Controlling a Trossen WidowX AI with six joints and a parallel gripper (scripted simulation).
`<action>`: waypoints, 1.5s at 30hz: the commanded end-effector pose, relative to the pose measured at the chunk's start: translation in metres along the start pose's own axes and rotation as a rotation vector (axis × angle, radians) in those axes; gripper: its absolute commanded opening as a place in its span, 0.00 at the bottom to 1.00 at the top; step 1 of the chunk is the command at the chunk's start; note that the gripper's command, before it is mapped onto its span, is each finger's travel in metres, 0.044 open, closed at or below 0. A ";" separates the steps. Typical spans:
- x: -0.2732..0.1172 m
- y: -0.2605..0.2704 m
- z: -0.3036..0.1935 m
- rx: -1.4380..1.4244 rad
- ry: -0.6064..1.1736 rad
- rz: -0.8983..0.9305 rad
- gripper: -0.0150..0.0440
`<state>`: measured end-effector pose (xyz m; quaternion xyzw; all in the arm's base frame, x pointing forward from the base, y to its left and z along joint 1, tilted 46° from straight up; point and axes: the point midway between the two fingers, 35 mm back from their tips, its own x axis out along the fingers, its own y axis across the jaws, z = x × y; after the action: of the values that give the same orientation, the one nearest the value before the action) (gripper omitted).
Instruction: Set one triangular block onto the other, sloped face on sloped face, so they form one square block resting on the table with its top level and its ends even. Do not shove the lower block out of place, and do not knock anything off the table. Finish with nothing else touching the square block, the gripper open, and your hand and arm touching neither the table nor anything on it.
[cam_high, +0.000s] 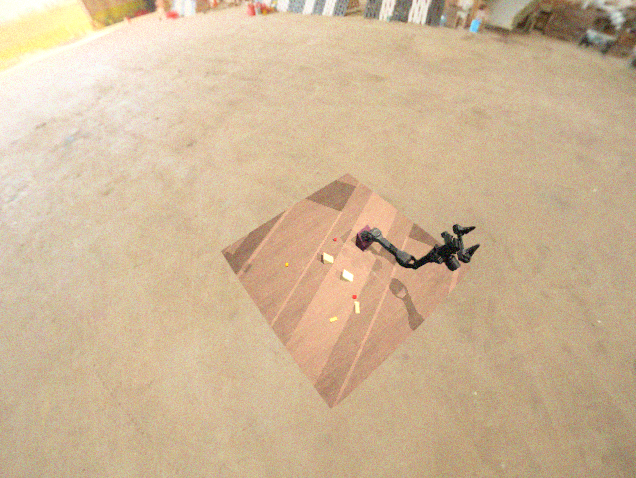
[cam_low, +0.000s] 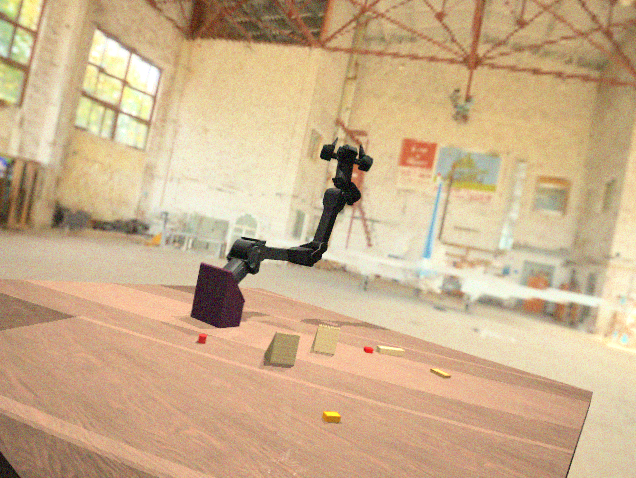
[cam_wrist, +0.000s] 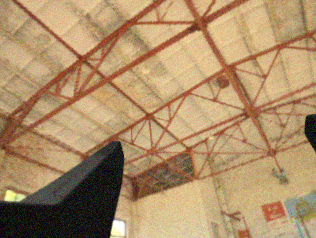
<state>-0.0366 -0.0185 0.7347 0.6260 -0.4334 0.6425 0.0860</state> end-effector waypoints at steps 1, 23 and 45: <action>0.013 0.033 0.068 -0.008 -0.209 0.048 1.00; -0.098 0.097 0.363 0.083 -1.182 0.120 1.00; -0.396 0.052 0.492 0.101 -2.277 -0.070 1.00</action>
<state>0.3507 -0.2344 0.3278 0.8747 -0.2621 -0.2021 -0.3542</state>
